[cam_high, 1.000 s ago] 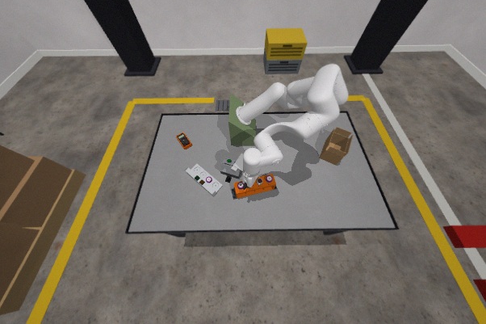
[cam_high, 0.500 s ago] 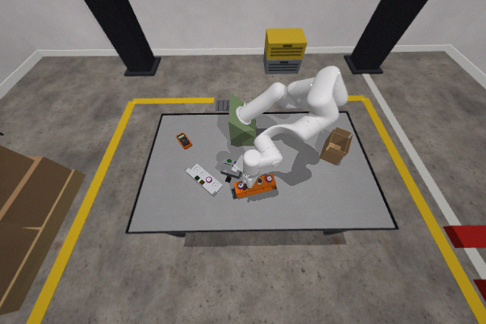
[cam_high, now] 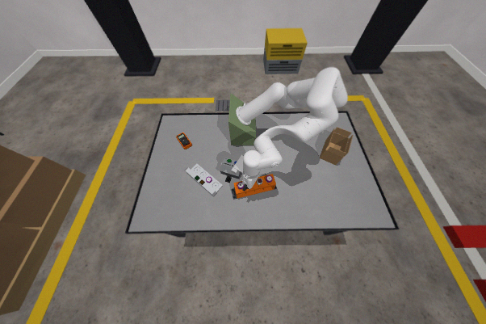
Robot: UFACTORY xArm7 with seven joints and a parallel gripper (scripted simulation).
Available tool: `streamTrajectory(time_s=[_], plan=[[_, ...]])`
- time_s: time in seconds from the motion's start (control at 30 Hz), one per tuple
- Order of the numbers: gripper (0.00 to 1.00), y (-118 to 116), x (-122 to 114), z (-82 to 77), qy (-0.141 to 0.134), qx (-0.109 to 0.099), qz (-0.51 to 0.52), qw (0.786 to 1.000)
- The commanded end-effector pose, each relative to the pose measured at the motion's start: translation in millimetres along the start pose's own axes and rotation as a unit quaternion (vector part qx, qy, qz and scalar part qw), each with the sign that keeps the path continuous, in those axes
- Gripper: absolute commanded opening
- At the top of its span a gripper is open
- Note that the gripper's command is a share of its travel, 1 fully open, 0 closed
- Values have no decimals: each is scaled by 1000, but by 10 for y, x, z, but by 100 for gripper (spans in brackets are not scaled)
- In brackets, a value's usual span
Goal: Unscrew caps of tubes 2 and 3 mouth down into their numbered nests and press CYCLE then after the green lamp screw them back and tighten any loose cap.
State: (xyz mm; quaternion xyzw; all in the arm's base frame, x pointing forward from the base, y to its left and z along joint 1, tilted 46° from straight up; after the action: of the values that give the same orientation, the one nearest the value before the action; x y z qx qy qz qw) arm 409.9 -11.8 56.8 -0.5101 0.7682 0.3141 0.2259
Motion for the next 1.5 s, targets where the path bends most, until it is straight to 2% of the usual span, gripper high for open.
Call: streamTrajectory(time_s=[0.0,0.13,0.17,0.63,0.77,0.93,1.0,1.2,1.47], plan=[[46,-13,4,-3,0,3,0,1000],[46,-13,4,-2,0,3,0,1000],[0,-13,4,-2,0,3,0,1000],[0,-13,4,-2,0,3,0,1000],[0,-14,4,-4,0,3,-100,995],[0,-14,4,-5,1,3,-223,975],[0,-14,4,-5,1,3,-223,975],[0,-14,4,-6,1,3,-366,931],[0,-14,3,-9,2,2,-533,846]])
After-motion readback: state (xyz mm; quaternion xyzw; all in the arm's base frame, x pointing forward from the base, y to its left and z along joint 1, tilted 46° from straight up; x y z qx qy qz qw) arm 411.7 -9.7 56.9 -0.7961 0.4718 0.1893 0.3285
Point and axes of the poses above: the point where the finger pads meet when closed, its own z axis out along the fingers, its own y axis across the jaws, x = y × z, the point moved 8 cm from there along -z, back along the fingers, and after that the axes turned 10 degrees about -z, right-handed, at the moved point
